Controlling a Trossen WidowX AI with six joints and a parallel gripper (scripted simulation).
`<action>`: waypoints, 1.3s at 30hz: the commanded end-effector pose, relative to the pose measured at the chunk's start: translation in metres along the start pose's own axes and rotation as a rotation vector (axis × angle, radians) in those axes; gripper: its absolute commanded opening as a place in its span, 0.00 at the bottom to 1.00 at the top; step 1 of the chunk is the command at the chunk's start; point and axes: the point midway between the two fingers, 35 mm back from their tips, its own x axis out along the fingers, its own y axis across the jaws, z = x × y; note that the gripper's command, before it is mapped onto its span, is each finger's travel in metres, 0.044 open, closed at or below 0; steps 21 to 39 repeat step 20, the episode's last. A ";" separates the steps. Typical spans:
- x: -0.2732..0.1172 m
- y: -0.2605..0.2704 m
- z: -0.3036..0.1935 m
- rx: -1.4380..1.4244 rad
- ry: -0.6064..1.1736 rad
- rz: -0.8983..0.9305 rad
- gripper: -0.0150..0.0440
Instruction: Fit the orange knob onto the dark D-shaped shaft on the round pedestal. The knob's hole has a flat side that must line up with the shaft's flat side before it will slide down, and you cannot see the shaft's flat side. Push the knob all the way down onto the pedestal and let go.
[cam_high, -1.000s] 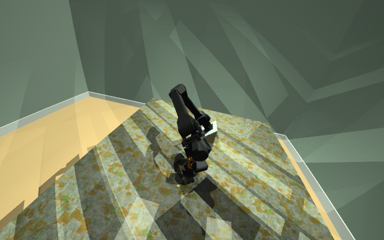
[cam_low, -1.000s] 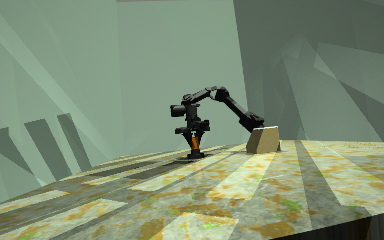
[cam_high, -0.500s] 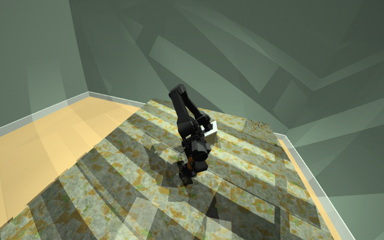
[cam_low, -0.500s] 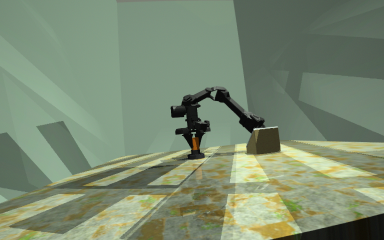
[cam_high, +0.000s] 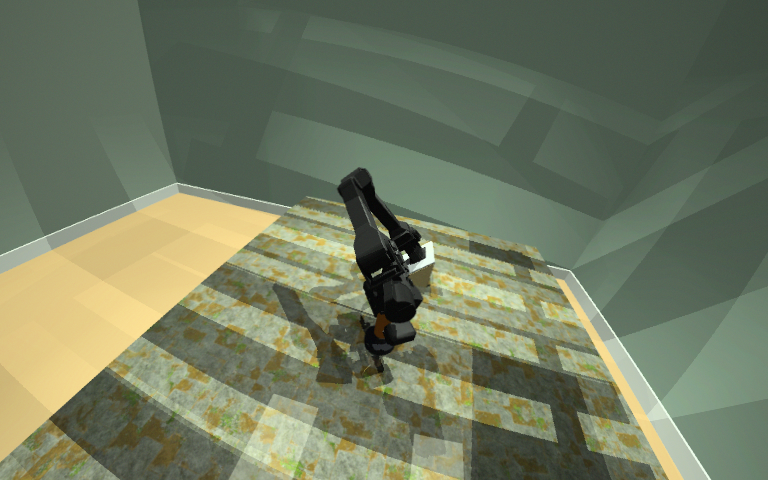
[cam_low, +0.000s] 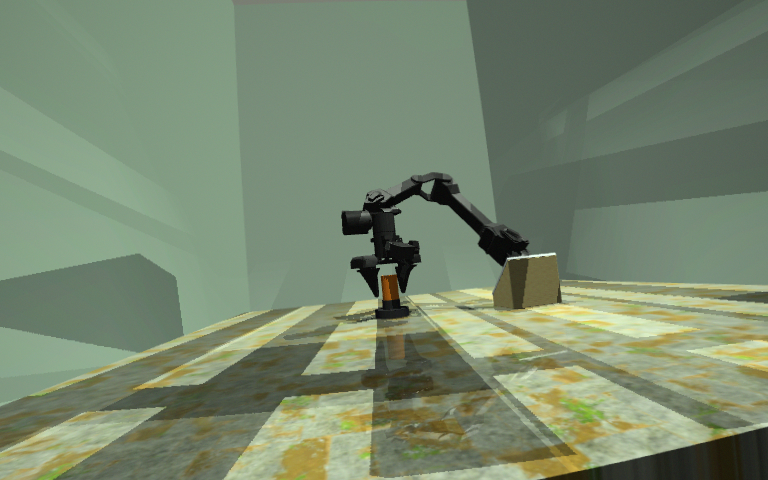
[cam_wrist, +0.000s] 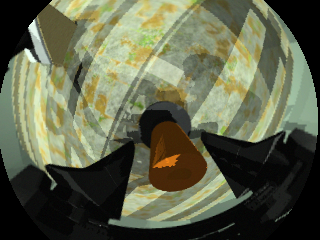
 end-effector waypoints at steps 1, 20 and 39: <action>0.000 0.000 0.000 0.001 0.000 0.000 1.00; -0.095 -0.002 0.001 -0.001 -0.005 -0.001 1.00; -0.095 -0.002 0.001 -0.001 -0.005 -0.001 1.00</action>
